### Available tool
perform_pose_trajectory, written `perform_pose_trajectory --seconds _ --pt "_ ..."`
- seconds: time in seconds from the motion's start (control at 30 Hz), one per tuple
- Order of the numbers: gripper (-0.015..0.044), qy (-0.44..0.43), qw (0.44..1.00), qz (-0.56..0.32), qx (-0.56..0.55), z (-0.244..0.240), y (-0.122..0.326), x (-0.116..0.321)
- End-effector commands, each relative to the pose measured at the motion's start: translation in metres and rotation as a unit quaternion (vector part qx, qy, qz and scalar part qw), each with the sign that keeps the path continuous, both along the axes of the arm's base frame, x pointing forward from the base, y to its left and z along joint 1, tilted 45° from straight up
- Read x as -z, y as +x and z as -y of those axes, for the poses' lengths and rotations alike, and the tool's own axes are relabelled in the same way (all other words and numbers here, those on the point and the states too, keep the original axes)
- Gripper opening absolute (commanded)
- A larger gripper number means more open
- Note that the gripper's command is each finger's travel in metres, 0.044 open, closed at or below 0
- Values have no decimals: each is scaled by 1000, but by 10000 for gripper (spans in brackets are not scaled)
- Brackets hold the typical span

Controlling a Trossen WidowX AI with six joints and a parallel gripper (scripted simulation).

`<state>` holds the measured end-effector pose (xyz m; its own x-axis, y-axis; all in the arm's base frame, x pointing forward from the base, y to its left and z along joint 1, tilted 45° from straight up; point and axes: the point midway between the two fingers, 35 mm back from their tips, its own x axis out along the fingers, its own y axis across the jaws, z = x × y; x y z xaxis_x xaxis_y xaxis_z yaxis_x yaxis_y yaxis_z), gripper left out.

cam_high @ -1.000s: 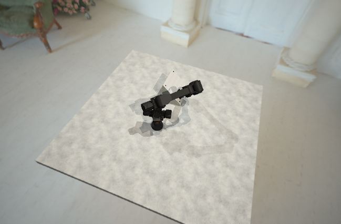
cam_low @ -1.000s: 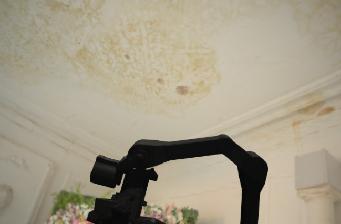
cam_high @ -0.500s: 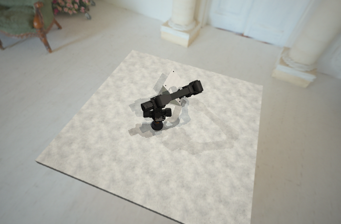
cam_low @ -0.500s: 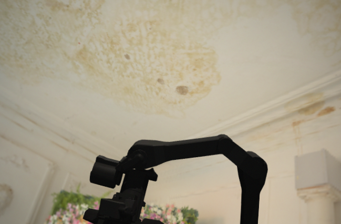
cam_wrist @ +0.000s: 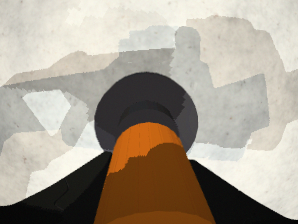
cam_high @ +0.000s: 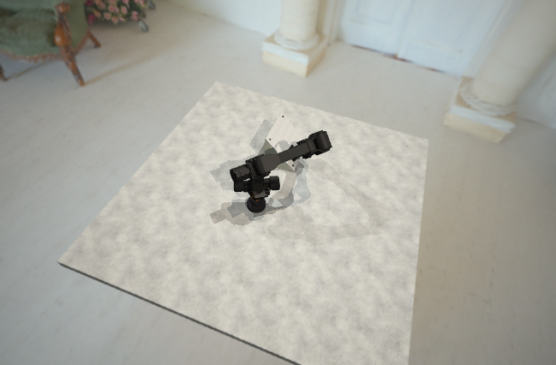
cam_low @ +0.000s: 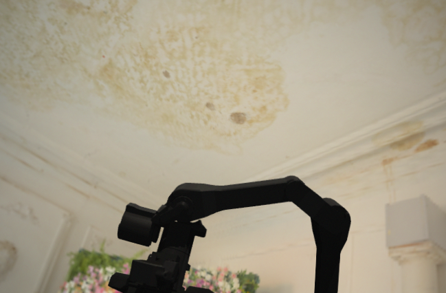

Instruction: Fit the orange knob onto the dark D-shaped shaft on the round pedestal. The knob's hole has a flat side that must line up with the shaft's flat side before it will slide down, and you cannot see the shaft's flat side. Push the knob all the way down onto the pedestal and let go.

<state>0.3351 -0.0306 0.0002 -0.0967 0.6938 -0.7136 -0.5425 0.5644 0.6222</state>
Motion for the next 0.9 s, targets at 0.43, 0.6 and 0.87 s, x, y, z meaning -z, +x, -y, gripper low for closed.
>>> perform_pose_trajectory --seconds 0.43,0.6,0.87 --pt "0 10 995 71 -72 3 1 -1" --pt "0 11 994 75 -76 2 0 0" --pt "0 11 994 75 -76 0 0 0"
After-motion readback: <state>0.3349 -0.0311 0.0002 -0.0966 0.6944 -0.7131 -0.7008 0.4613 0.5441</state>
